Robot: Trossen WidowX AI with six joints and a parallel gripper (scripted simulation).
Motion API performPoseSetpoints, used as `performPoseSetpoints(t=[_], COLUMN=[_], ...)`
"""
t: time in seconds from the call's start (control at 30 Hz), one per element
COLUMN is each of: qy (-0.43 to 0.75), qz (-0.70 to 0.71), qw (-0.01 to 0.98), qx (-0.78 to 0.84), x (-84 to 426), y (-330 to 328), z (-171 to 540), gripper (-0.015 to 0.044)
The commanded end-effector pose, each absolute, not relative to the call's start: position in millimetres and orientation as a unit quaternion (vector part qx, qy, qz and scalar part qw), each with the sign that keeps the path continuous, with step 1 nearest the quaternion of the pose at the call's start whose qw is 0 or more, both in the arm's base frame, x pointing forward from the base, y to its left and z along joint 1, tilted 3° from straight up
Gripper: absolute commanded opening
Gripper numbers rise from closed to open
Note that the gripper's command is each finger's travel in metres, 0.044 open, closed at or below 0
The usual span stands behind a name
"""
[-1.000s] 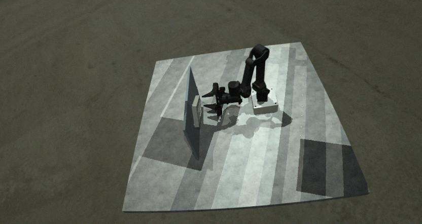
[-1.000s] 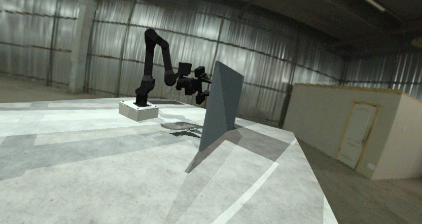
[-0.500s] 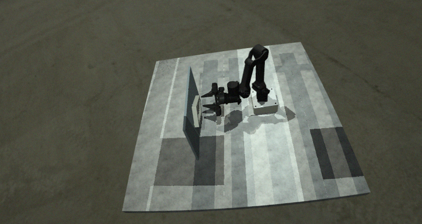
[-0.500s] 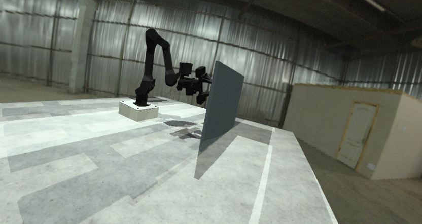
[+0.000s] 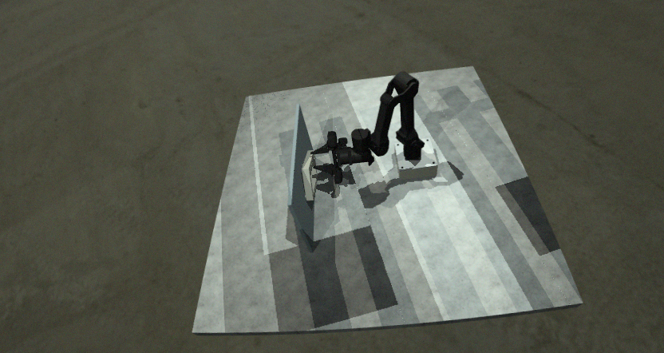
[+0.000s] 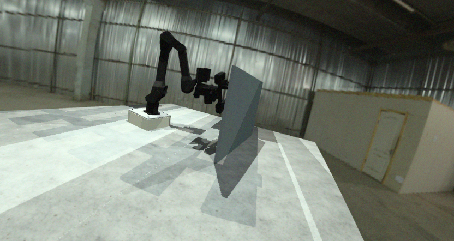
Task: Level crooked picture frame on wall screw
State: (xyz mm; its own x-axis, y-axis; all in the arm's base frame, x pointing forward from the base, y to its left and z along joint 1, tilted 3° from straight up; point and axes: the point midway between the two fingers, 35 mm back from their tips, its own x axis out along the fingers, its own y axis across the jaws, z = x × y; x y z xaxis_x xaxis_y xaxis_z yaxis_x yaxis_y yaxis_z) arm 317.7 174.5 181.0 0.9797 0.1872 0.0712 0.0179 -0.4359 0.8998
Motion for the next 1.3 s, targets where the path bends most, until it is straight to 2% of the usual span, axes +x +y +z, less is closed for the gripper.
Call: performPoseSetpoints(t=[0.0, 1.27], qy=[0.062, 0.062], qz=[0.081, 0.082], qw=[0.526, 0.526], qx=[0.845, 0.844], x=[325.1, 335.6], y=[176.5, 177.9], z=[182.0, 182.6], gripper=[0.026, 0.026])
